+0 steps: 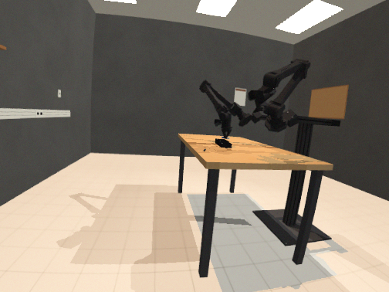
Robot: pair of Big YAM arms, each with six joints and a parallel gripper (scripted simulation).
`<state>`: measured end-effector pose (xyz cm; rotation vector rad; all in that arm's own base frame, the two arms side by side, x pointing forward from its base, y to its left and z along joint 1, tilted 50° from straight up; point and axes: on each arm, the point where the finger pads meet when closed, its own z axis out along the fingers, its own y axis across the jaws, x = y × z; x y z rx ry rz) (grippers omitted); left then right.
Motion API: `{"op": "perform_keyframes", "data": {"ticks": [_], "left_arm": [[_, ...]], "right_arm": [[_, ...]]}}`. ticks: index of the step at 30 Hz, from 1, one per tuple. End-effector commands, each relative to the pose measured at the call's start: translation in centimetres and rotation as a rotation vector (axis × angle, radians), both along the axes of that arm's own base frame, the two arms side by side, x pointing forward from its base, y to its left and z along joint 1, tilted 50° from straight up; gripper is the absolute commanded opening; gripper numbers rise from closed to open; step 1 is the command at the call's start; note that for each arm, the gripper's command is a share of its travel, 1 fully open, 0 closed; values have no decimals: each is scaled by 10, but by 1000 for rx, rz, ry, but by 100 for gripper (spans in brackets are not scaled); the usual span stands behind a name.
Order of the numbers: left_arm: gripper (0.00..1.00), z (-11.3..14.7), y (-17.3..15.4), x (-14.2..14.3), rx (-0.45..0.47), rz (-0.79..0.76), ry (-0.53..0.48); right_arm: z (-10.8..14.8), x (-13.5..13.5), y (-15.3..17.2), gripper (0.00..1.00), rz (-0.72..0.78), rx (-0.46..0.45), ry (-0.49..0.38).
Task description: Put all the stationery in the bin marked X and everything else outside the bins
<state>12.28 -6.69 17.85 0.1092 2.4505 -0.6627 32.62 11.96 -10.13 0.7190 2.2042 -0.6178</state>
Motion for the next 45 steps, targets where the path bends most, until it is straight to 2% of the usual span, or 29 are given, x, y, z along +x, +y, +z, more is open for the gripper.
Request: {"op": "perform_keyframes", "data": {"ticks": [1,17,19,20,34,36,37,45], "left_arm": [[100,-1,-1,-2,-14,21,15],[100,-1,-1,-2,-14,21,15],[100,-1,-1,-2,-14,21,15],[100,-1,-1,-2,-14,21,15],[100,-1,-1,-2,-14,21,15],[100,-1,-1,-2,-14,21,15],[100,-1,-1,-2,-14,21,15],[100,-1,-1,-2,-14,21,15]], "right_arm": [[15,6,-10,18,103,-42,73],[18,6,-13,18,386,-281,352],[18,6,-13,18,386,-281,352],[18,6,-13,18,433,-318,397],[18,6,-13,18,682,-527,644],[18,6,-13,18,682,-527,644],[18,6,-13,18,727,-564,688],[17,5,-13,18,865,-679,825]]}}
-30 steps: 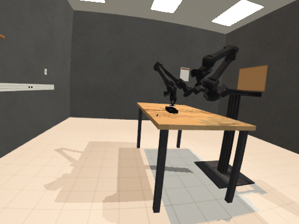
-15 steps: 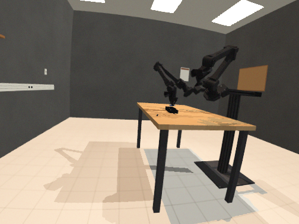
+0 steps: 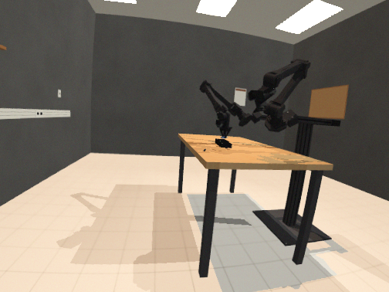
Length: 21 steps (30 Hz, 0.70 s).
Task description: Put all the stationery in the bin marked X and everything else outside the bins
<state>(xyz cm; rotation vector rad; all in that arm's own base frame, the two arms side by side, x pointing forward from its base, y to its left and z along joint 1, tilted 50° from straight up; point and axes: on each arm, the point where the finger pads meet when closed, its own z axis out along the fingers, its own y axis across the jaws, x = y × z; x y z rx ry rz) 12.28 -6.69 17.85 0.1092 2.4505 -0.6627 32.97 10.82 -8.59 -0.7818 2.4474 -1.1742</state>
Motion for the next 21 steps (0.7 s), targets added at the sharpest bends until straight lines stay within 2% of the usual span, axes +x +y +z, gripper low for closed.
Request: {"op": "perform_keyframes", "data": {"ticks": [1,6,8,9,21], "left_arm": [[100,-1,-1,-2,-14,21,15],[100,-1,-1,-2,-14,21,15],[100,-1,-1,-2,-14,21,15],[100,-1,-1,-2,-14,21,15],[100,-1,-1,-2,-14,21,15]], "right_arm": [[1,1,-2,18,109,-67,91],[0,1,-1,18,196,-135,176],[0,1,-1,18,196,-135,176],[0,0,-1,18,241,-169,220],[-2,-4,4,18,450,-311,407]]}}
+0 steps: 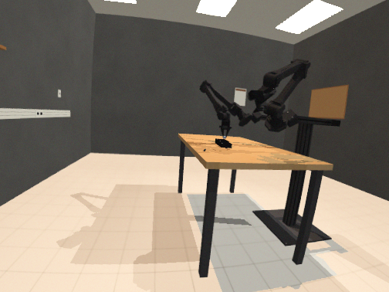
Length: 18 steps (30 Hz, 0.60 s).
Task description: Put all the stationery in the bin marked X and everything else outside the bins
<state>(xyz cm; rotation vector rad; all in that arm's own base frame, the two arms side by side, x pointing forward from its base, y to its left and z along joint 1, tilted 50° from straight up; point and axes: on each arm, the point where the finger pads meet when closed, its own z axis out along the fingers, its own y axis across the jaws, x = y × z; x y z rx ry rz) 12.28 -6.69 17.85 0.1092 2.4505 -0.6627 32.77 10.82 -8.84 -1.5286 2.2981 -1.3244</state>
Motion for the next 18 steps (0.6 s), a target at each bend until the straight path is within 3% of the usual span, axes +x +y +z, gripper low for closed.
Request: {"op": "perform_keyframes", "data": {"ticks": [1,8,18], "left_arm": [[100,-1,-1,-2,-14,21,15],[100,-1,-1,-2,-14,21,15],[100,-1,-1,-2,-14,21,15]], "right_arm": [[1,-2,4,18,122,-53,85],[3,2,-1,18,234,-112,181],[9,10,0,18,234,-110,176]]}}
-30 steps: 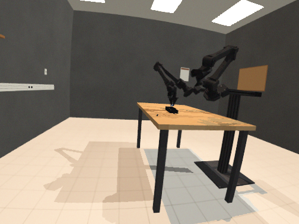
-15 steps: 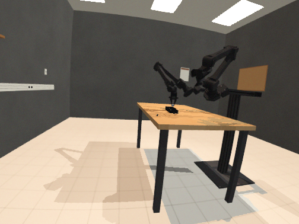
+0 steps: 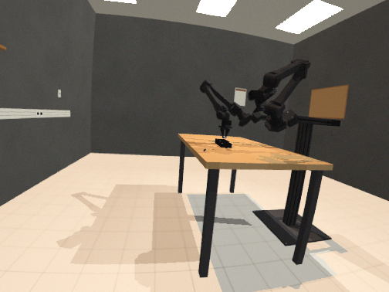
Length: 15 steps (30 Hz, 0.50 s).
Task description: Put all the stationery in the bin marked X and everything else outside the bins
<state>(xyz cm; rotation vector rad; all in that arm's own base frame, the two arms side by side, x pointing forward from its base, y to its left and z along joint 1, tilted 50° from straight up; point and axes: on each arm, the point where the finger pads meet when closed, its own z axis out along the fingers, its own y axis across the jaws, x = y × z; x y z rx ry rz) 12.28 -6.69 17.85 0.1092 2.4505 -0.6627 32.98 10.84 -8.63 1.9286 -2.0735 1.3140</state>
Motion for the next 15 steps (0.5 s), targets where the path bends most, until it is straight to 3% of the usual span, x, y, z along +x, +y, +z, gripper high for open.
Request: {"op": "perform_keyframes", "data": {"ticks": [1,15], "left_arm": [[100,-1,-1,-2,-14,21,15],[100,-1,-1,-2,-14,21,15]], "right_arm": [[7,7,0,18,11,9,-5],[-15,9,-17,18,11,-13,22]]}}
